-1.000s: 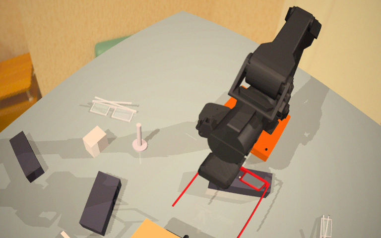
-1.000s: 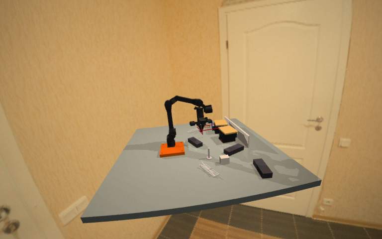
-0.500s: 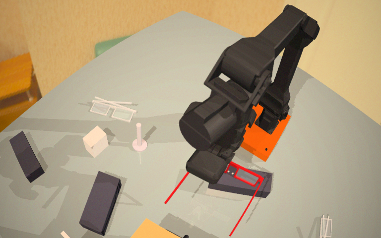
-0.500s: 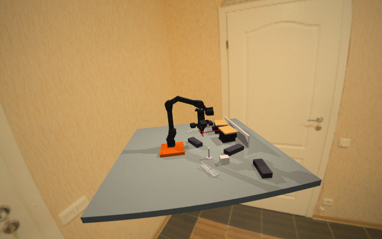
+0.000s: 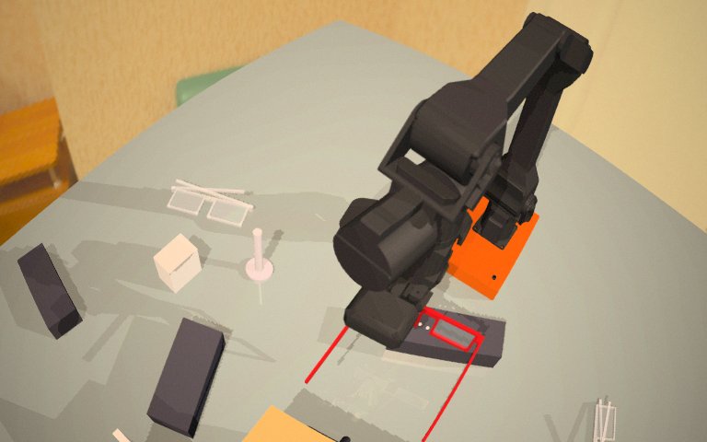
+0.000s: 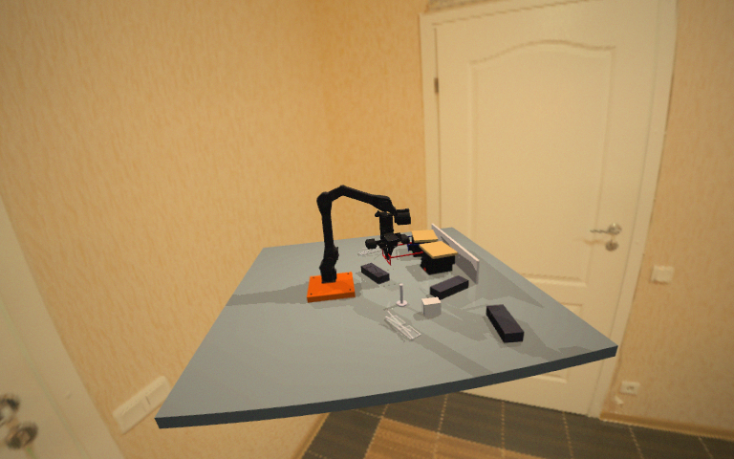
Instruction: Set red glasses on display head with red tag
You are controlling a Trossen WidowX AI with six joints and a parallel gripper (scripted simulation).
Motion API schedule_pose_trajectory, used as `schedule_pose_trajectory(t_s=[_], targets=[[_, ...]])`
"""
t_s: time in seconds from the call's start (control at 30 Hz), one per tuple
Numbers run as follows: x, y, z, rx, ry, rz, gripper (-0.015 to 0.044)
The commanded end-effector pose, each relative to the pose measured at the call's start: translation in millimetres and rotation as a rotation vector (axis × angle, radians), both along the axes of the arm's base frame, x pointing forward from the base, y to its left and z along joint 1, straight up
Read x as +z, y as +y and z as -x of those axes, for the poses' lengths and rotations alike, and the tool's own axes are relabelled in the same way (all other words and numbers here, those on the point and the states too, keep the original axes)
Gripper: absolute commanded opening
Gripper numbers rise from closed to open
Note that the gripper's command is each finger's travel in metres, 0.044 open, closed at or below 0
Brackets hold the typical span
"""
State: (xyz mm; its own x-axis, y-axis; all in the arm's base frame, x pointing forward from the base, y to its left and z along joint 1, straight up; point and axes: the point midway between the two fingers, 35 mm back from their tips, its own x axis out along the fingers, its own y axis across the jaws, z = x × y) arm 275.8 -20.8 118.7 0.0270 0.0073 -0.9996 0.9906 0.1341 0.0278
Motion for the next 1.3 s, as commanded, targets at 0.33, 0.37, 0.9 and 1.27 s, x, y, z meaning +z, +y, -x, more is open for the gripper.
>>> schedule_pose_trajectory(t_s=[0.33, 0.37, 0.9, 1.27], targets=[[-14, 0, 0, -0.004, 0.004, -0.004, 0.0000], [-15, -1, 0, -0.004, 0.004, -0.005, 0.0000], [-29, -2, 0, -0.003, 0.004, -0.008, 0.0000], [-38, -2, -1, -0.003, 0.004, -0.008, 0.0000]])
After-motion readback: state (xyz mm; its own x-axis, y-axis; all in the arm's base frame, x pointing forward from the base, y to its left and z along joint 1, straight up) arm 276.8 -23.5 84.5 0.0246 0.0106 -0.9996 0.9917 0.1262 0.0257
